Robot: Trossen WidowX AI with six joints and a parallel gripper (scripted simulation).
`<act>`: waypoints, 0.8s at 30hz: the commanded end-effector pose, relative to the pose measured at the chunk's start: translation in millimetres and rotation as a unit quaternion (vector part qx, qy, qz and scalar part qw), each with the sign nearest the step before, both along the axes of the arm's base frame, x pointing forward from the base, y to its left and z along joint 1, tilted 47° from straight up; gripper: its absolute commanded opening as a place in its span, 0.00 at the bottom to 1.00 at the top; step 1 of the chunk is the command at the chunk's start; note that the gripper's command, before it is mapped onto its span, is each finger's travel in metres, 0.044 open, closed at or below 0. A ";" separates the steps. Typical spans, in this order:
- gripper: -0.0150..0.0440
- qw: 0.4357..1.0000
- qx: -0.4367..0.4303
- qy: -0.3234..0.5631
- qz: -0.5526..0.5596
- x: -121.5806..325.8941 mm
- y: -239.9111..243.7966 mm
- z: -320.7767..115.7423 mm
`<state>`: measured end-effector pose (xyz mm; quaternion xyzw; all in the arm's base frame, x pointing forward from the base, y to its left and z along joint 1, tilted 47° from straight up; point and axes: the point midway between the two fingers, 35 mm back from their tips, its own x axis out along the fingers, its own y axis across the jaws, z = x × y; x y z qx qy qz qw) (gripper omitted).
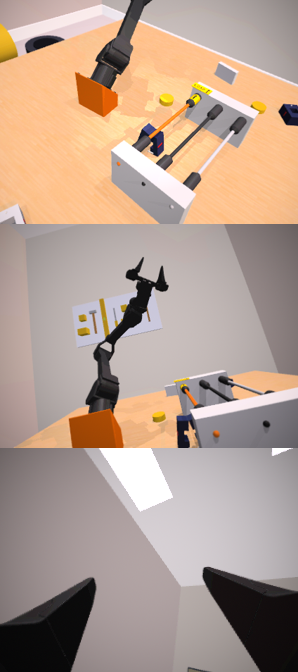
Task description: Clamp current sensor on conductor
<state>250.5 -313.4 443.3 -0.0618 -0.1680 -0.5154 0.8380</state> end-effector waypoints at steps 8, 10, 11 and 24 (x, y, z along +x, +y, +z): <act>1.00 0.959 0.036 0.067 0.272 70.8 155.8 -52.7; 1.00 0.943 0.043 0.076 0.322 74.7 186.4 -63.8; 1.00 0.933 0.046 0.082 0.347 75.7 201.6 -69.7; 1.00 0.841 0.049 0.155 0.517 66.4 313.0 -122.9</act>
